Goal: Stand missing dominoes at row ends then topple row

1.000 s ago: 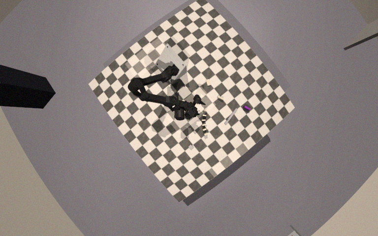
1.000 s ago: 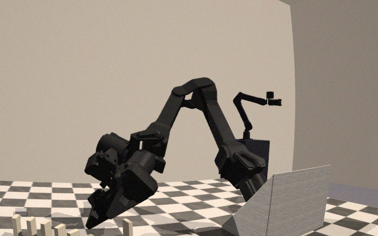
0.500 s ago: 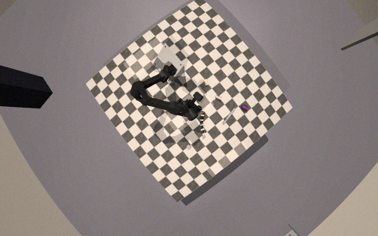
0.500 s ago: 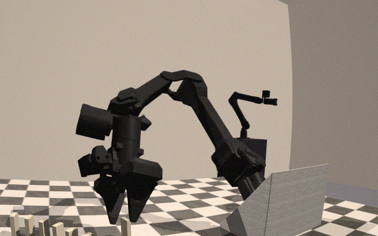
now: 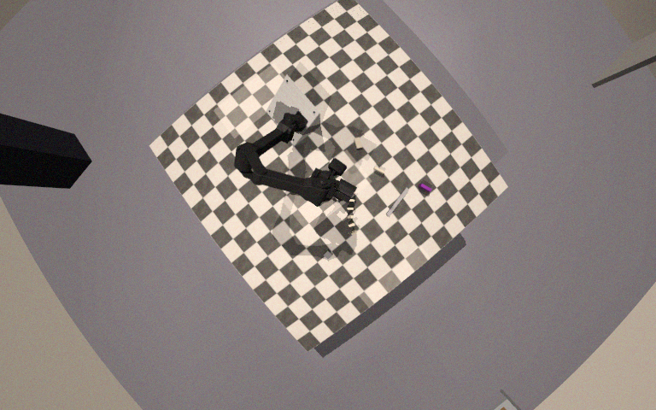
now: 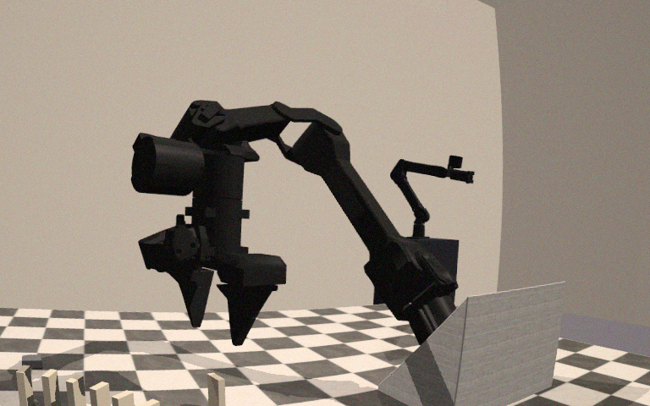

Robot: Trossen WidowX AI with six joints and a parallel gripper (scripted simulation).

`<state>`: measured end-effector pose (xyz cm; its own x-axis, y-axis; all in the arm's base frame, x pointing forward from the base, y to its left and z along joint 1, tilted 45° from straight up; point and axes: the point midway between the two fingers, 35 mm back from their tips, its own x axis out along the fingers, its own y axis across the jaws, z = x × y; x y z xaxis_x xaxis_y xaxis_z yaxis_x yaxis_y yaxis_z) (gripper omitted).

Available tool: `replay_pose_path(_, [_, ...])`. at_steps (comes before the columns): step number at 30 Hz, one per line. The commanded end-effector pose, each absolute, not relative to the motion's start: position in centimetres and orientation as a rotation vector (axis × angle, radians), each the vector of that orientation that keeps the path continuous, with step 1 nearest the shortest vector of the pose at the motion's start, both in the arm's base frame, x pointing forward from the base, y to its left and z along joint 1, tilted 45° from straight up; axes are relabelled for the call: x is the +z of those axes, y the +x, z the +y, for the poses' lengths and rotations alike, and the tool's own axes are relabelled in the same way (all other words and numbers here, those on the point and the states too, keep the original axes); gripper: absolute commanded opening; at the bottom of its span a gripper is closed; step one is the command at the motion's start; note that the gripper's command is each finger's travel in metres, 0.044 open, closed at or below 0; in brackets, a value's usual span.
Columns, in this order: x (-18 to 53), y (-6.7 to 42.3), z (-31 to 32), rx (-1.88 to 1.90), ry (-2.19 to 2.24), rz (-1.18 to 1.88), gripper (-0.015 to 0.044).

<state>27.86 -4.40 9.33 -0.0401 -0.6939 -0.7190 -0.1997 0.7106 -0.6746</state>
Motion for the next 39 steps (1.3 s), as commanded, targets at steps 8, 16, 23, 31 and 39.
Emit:
replay_pose_path(8, [5.1, 27.5, -8.9, -0.478, -0.755, 1.598, 0.0440])
replay_pose_path(16, [4.5, 27.6, -9.5, -0.479, -0.755, 1.598, 0.0440])
replay_pose_path(23, [4.0, 27.5, -10.1, -0.479, -0.755, 1.598, 0.0440])
replay_pose_path(31, [4.0, 27.5, -10.1, -0.479, -0.755, 1.598, 0.0230])
replay_pose_path(39, [4.0, 27.5, -10.1, -0.479, -0.755, 1.598, 0.0107])
